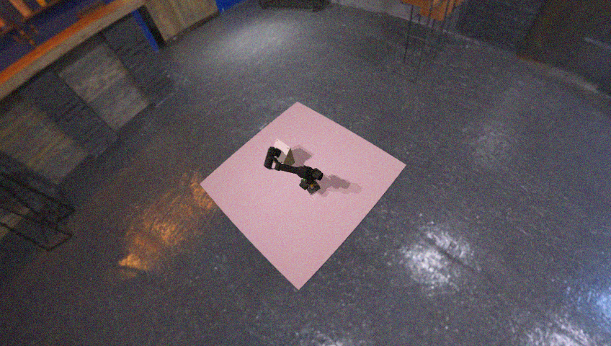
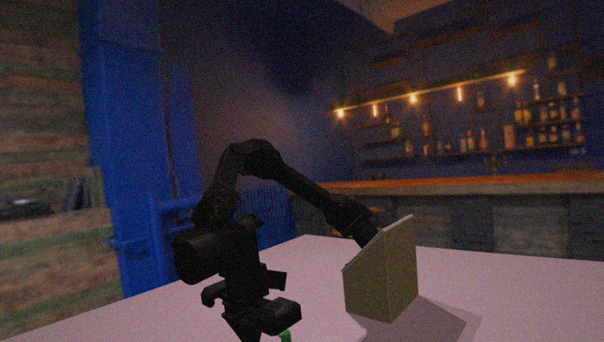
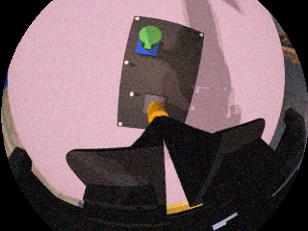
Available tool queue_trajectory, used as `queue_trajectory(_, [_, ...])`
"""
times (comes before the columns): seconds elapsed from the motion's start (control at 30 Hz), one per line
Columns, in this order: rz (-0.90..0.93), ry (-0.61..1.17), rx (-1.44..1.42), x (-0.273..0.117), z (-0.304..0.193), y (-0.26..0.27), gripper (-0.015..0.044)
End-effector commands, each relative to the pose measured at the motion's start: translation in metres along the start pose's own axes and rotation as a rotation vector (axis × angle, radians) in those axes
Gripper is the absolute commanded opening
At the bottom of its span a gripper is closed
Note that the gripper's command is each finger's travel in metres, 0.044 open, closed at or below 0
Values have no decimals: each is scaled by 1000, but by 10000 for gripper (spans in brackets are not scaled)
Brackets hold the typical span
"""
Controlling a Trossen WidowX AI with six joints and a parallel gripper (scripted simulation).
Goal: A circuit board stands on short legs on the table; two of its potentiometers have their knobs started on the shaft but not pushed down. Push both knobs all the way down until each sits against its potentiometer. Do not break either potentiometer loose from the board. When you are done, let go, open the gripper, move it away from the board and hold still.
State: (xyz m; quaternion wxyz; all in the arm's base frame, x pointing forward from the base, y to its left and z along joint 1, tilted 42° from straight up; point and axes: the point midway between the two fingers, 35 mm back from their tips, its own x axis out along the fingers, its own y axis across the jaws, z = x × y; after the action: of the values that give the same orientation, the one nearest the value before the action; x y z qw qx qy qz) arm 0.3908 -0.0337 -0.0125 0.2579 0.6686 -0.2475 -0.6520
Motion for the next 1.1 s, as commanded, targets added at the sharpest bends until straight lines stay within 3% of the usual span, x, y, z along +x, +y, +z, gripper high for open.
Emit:
queue_trajectory(0.0, [4,-2,4,5,-1,2,0])
queue_trajectory(1.07, [4,-2,4,10,-1,2,0])
